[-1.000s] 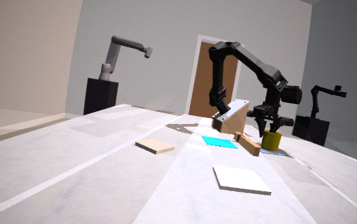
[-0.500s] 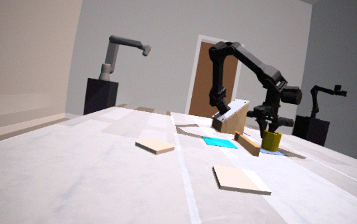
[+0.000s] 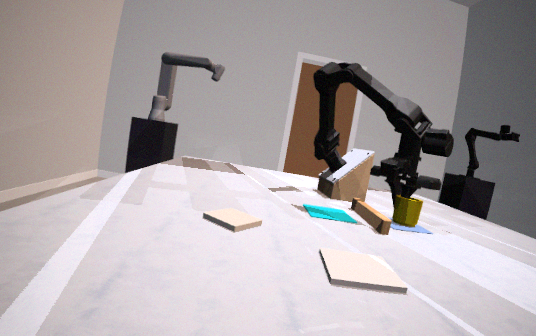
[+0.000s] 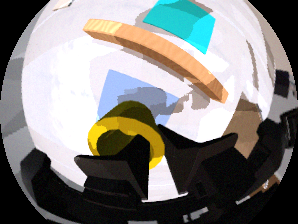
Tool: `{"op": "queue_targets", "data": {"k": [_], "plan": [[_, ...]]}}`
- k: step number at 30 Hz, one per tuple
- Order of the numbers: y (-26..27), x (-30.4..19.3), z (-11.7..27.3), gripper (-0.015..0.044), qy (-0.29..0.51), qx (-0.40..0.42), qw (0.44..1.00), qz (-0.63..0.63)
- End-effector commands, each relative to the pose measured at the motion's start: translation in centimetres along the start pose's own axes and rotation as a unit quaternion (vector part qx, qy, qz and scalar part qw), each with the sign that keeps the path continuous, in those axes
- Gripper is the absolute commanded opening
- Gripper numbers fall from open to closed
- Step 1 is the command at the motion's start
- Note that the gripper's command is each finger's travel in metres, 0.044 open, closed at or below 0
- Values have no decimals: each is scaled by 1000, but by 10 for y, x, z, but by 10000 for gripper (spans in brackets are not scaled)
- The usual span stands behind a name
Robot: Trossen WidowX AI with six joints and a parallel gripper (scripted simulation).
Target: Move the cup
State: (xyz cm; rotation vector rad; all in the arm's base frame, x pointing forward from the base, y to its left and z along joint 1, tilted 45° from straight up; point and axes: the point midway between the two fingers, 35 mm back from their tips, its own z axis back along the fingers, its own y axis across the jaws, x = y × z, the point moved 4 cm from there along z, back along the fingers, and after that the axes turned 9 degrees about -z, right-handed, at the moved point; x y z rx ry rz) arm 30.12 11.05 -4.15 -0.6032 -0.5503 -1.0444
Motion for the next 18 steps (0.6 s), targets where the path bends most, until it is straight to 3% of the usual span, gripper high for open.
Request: {"op": "queue_targets", "data": {"k": [1, 13, 18], "plan": [[1, 0, 6, 0, 1, 1, 1000, -1], [-2, -2, 56, 0, -1, 0, 1000, 3], [-3, -3, 58, 0, -1, 0, 1000, 3]]}}
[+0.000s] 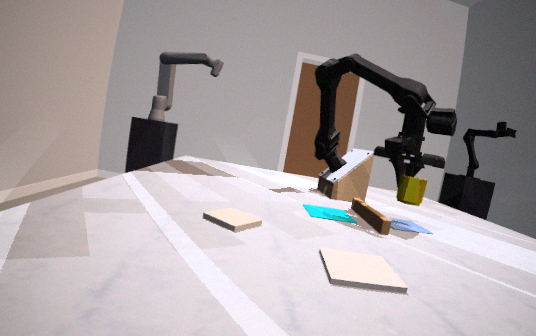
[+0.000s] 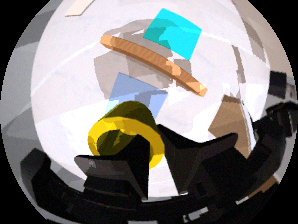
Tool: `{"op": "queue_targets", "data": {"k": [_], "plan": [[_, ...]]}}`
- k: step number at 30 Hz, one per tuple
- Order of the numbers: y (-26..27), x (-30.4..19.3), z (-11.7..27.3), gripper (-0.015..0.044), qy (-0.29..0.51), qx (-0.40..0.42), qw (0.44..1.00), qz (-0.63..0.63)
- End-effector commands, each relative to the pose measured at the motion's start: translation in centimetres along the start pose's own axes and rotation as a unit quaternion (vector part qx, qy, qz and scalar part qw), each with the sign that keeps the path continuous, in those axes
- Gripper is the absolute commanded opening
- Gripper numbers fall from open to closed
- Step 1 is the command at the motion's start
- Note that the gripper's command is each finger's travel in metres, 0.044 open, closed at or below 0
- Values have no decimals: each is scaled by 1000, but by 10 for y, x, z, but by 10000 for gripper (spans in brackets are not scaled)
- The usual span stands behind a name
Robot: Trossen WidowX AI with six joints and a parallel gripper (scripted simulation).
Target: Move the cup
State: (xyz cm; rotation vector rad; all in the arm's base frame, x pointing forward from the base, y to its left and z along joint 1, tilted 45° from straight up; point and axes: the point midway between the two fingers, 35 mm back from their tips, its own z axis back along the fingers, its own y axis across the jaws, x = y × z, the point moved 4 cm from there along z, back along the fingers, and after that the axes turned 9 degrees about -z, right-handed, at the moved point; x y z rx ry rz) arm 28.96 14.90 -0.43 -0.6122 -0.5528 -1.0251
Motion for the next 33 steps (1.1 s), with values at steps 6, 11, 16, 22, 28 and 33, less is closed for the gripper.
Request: {"op": "queue_targets", "data": {"k": [6, 11, 16, 22, 28, 33], "plan": [[0, 0, 0, 0, 0, 0, 1000, 0], [0, 0, 0, 0, 0, 0, 1000, 0], [0, 0, 0, 0, 0, 0, 1000, 0], [-3, 8, 0, 0, 1, 0, 1000, -2], [-8, 21, 0, 0, 2, 0, 1000, -3], [-12, 30, 0, 0, 2, -1, 1000, -4]]}}
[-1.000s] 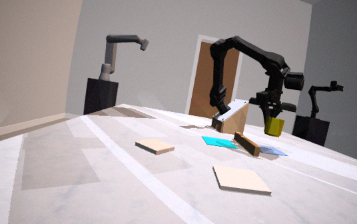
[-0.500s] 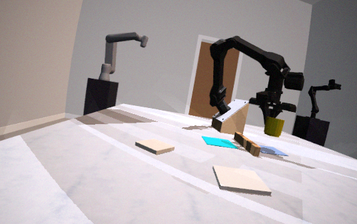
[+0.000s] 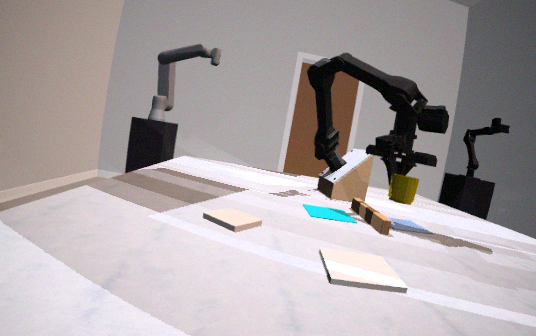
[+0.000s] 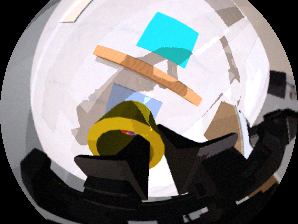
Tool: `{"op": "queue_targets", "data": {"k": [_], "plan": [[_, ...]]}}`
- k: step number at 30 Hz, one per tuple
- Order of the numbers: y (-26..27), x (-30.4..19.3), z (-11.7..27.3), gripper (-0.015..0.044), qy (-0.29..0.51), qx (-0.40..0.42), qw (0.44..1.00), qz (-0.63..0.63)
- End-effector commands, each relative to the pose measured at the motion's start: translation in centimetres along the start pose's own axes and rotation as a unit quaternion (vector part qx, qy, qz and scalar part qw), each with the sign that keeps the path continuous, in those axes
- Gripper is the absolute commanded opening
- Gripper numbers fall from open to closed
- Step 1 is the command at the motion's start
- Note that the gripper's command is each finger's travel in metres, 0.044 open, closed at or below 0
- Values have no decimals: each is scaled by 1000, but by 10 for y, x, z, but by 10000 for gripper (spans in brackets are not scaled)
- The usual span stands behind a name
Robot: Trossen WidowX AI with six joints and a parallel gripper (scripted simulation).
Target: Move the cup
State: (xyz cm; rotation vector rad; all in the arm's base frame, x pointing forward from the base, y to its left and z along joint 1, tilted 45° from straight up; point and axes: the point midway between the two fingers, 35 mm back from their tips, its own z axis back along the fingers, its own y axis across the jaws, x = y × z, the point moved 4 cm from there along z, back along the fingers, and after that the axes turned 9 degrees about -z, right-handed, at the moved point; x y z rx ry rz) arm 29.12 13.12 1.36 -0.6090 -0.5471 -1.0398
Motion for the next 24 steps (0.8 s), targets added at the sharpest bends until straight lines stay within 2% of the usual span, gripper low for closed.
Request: {"op": "queue_targets", "data": {"k": [1, 24], "plan": [[-4, 9, 0, 0, -2, 2, 1000, 2], [-23, 60, 2, 0, -3, 1, 1000, 1]]}}
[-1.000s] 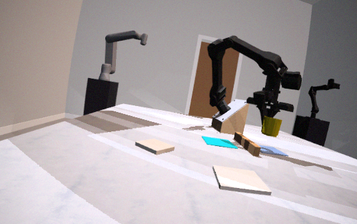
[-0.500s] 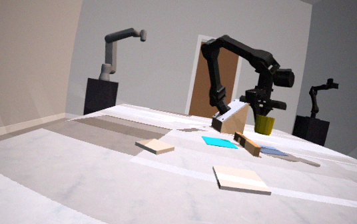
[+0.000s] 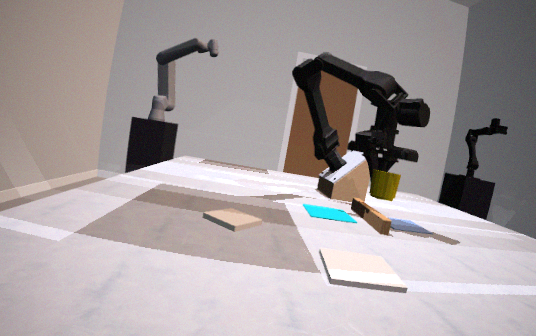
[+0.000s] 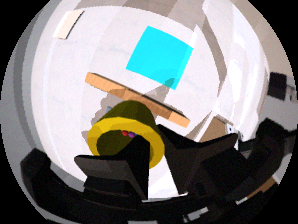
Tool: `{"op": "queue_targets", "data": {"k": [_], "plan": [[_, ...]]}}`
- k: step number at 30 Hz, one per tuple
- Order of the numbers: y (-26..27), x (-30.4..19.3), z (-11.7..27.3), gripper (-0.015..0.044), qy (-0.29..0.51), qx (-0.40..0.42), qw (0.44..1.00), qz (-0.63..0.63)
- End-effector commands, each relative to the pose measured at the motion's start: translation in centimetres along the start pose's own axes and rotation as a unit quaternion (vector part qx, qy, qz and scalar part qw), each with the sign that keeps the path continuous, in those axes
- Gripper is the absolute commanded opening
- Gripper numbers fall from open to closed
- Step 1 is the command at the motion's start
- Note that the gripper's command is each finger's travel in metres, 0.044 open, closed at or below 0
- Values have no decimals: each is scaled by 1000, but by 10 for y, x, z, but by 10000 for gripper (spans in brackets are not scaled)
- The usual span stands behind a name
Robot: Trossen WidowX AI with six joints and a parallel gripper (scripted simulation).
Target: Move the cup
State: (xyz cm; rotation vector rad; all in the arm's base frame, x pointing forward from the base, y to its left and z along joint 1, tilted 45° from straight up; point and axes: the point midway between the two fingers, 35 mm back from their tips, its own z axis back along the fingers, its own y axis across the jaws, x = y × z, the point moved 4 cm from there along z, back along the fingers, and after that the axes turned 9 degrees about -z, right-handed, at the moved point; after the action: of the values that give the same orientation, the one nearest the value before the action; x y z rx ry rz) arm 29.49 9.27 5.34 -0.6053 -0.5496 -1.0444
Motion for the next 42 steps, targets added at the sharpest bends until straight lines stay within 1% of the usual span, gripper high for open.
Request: {"op": "queue_targets", "data": {"k": [1, 42], "plan": [[-5, 10, 0, 0, -3, 0, 1000, 4], [-47, 109, 4, 0, -6, -1, 1000, 4]]}}
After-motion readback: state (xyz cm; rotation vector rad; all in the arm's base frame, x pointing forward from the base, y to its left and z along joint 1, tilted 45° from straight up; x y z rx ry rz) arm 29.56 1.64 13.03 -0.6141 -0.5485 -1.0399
